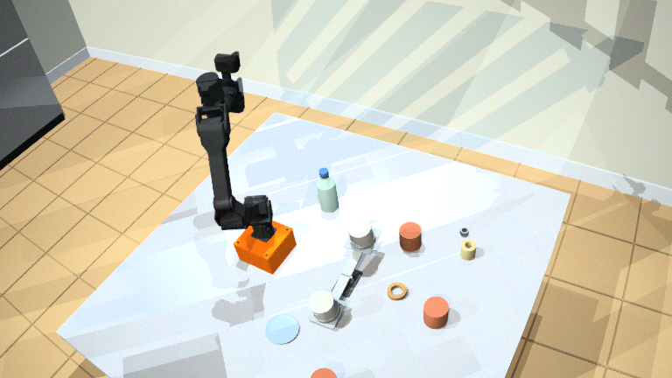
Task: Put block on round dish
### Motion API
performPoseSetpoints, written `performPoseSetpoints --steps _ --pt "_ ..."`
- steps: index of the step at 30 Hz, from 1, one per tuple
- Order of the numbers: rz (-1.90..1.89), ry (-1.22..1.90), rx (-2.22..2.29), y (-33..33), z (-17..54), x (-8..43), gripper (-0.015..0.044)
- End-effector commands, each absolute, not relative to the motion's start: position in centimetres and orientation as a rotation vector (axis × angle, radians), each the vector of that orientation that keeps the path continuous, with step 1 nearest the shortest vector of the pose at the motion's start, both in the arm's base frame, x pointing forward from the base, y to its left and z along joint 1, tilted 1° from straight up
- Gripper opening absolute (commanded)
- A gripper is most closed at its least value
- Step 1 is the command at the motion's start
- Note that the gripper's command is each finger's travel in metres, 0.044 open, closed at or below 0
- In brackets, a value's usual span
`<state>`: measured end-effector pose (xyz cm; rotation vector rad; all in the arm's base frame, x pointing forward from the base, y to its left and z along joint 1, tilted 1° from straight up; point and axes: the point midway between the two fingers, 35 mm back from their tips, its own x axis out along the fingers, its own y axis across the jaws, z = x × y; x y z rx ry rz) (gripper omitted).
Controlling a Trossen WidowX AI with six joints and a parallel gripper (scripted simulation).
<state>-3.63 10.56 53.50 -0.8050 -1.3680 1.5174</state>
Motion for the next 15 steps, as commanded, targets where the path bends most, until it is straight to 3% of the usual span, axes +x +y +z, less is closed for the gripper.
performPoseSetpoints --steps 1,15 --pt "1.509 -1.251 -0.856 11.7 52.0 -3.2 0.044" --pt "1.415 -0.873 -0.966 14.7 47.5 -0.1 0.044"
